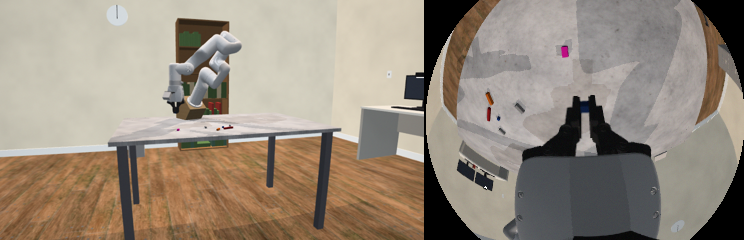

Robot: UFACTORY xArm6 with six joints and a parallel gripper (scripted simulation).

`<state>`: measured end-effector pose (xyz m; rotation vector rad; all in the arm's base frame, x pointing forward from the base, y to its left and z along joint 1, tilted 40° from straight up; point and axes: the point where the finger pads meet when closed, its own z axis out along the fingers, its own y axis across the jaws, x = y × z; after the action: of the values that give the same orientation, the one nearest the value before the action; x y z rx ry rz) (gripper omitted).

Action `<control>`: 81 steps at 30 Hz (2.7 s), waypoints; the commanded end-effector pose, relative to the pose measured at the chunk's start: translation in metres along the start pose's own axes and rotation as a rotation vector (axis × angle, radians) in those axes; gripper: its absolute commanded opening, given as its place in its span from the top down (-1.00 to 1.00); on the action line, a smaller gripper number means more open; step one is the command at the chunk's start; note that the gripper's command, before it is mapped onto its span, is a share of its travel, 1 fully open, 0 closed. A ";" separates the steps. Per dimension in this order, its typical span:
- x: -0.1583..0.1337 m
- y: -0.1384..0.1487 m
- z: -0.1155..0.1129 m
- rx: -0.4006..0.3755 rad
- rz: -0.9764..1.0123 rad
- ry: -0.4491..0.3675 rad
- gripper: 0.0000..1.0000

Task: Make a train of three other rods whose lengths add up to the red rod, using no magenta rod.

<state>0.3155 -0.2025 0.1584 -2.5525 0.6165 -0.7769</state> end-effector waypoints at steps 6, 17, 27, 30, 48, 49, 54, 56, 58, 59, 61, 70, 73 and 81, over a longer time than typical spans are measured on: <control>0.001 0.000 0.024 -0.001 -0.001 0.002 0.92; 0.002 0.001 0.063 -0.001 -0.001 0.002 0.92; 0.003 0.001 0.085 -0.001 -0.001 0.002 0.92; 0.003 0.001 0.086 -0.001 -0.001 0.002 0.92; 0.003 0.001 0.086 -0.001 -0.001 0.002 0.92; 0.003 0.001 0.086 -0.001 -0.001 0.002 0.92; 0.003 0.001 0.086 -0.001 -0.001 0.002 0.92; 0.003 0.001 0.086 -0.001 -0.001 0.002 0.92; 0.003 0.001 0.086 -0.001 -0.001 0.002 0.92; 0.003 0.001 0.086 -0.001 -0.001 0.002 0.92; 0.003 0.001 0.086 -0.001 -0.001 0.002 0.92; 0.003 0.001 0.086 -0.001 -0.001 0.002 0.92; 0.003 0.001 0.086 -0.001 -0.001 0.002 0.92; 0.003 0.002 0.086 -0.001 -0.001 0.002 0.92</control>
<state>0.3682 -0.1837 0.0920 -2.5531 0.6160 -0.7765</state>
